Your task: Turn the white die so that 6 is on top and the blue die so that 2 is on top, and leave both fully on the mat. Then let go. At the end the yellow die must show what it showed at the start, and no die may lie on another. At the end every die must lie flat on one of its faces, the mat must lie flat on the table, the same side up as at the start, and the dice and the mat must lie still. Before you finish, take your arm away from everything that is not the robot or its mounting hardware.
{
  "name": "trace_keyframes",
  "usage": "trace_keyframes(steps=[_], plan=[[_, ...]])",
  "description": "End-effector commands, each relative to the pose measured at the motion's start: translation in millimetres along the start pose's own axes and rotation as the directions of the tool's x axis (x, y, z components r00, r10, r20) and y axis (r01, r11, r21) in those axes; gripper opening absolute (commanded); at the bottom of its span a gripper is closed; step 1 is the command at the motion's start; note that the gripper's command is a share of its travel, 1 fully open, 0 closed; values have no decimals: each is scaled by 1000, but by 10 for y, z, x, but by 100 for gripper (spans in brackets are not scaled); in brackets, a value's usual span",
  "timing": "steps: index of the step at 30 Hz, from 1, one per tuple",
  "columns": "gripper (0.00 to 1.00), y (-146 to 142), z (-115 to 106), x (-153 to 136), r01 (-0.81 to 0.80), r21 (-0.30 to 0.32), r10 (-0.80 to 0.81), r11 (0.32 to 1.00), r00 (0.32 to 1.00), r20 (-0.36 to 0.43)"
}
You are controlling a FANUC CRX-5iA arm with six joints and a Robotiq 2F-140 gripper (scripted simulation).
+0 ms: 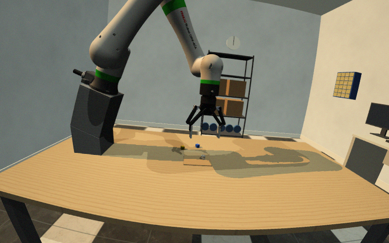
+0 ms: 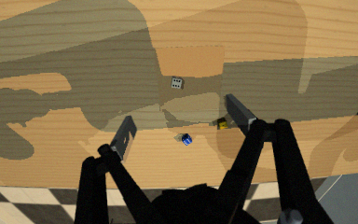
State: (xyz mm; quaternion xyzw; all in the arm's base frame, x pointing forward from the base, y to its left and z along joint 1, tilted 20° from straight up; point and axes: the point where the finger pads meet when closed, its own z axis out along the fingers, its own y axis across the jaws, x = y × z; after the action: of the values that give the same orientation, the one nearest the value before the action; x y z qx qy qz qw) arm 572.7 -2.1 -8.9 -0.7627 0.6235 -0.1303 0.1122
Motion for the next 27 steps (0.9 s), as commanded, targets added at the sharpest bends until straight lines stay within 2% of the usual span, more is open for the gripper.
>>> trace_keyframes(steps=[1,6,12,14,17,18,23,26,27], plan=[[100,-13,15,-111,172,0,-172,985,985,7],[100,-20,28,-201,304,0,-304,953,953,7],[100,-31,48,-365,527,0,-527,850,850,6],[100,-35,56,-434,610,0,-610,792,792,6],[100,-36,58,-455,634,0,-634,773,773,6],[100,-38,66,-532,717,1,-717,697,697,6],[100,-41,78,-642,819,2,-819,574,574,6],[100,-41,86,-733,887,3,-887,461,461,5],[100,-41,86,-736,889,3,-889,458,458,5]])
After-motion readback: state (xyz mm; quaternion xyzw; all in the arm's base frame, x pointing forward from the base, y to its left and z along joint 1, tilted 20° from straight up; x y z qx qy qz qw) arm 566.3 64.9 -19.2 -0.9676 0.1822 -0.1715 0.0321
